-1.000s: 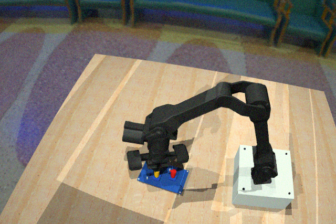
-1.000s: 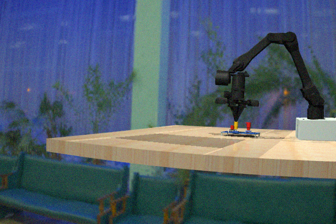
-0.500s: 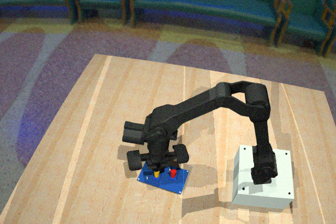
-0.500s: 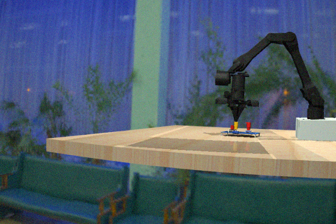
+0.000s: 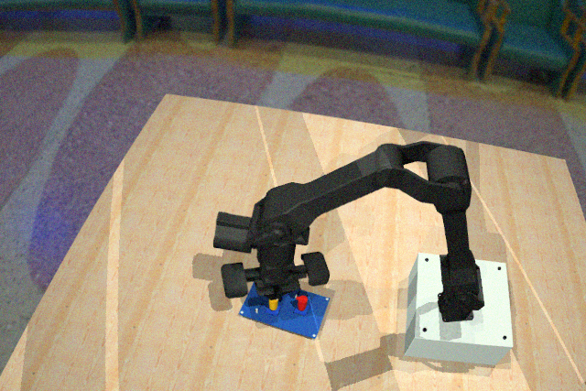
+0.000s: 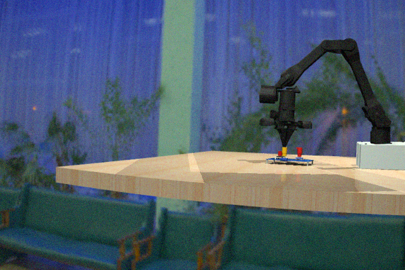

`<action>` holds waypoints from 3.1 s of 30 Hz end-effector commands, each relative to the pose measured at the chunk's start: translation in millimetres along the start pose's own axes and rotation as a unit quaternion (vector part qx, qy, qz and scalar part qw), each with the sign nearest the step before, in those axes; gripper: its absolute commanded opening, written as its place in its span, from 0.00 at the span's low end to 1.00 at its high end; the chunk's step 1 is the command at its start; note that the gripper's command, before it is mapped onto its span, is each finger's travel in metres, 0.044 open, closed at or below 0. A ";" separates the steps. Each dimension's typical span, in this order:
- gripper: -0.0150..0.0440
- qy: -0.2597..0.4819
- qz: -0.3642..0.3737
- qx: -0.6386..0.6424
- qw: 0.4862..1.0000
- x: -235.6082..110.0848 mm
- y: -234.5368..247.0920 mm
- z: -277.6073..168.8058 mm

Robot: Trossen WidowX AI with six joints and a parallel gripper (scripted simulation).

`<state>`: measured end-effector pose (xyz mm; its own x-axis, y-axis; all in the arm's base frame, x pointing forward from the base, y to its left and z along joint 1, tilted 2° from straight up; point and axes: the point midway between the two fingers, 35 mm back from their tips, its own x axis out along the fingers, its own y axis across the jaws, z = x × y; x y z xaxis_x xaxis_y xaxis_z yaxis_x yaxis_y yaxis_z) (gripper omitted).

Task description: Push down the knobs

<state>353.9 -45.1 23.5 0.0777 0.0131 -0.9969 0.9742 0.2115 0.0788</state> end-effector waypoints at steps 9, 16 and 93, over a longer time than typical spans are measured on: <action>0.25 0.006 -0.009 0.003 1.000 19.5 0.8 -0.8; 0.25 0.006 -0.009 0.003 1.000 20.3 0.7 -0.8; 0.88 0.006 -0.014 0.002 1.000 -37.7 -52.9 -14.4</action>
<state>331.0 -44.4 47.6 0.0507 0.0165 -0.9986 0.9773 0.2053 0.0531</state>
